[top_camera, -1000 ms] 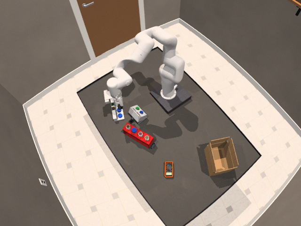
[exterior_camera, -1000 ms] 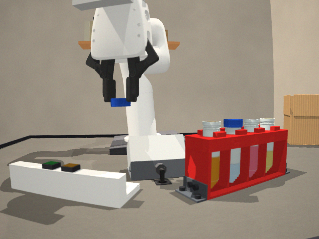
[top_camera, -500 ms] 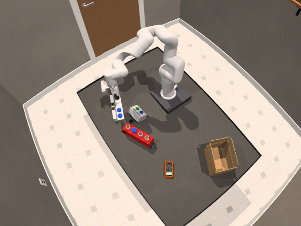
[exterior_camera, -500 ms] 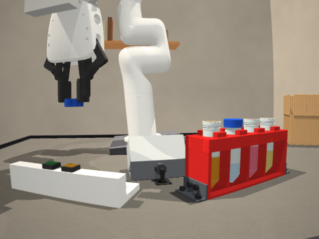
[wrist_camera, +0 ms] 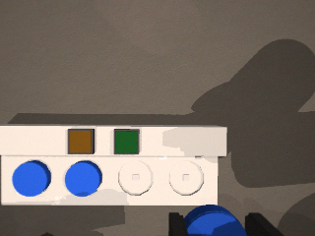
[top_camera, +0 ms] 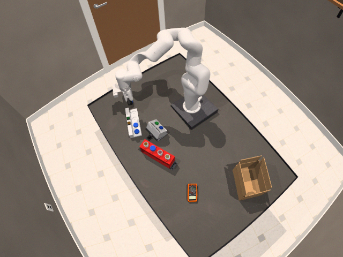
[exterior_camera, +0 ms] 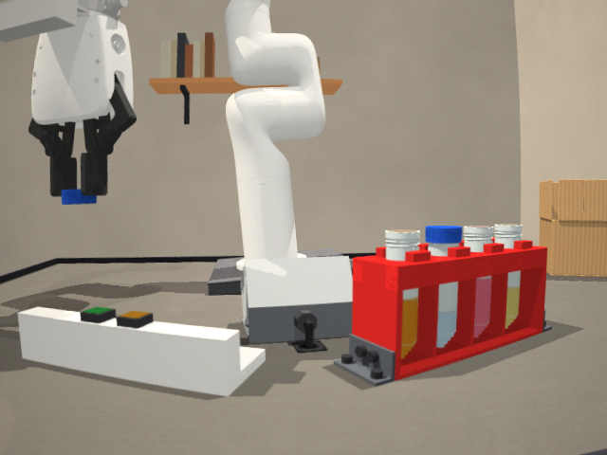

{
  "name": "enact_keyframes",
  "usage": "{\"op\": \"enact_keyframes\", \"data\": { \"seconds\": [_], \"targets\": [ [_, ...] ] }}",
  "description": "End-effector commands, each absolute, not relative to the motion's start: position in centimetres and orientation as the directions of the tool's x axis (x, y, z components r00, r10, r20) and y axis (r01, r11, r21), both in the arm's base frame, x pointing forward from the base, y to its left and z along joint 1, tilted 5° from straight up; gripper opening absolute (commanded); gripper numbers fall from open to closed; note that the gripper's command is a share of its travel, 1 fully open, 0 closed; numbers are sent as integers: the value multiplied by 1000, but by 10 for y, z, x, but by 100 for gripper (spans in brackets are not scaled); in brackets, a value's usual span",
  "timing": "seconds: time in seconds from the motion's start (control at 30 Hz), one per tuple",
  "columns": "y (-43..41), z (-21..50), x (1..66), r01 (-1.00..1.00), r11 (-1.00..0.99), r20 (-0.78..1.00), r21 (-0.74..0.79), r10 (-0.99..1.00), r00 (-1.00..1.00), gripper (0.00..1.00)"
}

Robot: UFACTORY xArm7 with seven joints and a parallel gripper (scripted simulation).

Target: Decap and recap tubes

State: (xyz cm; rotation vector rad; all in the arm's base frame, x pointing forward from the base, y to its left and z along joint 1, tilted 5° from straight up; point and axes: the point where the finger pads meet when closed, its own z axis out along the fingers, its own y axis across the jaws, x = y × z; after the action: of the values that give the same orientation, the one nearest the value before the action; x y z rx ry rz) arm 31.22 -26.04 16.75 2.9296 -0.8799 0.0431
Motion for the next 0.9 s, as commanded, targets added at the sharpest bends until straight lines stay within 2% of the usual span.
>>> {"op": "enact_keyframes", "data": {
  "seconds": [0.0,0.23,0.87],
  "targets": [
    [-264,169,313,-550,-832,54,69,-547,835,0],
    [-265,159,313,-550,-832,54,69,-547,835,0],
    [-272,74,314,-550,-832,54,69,-547,835,0]
  ]
}}
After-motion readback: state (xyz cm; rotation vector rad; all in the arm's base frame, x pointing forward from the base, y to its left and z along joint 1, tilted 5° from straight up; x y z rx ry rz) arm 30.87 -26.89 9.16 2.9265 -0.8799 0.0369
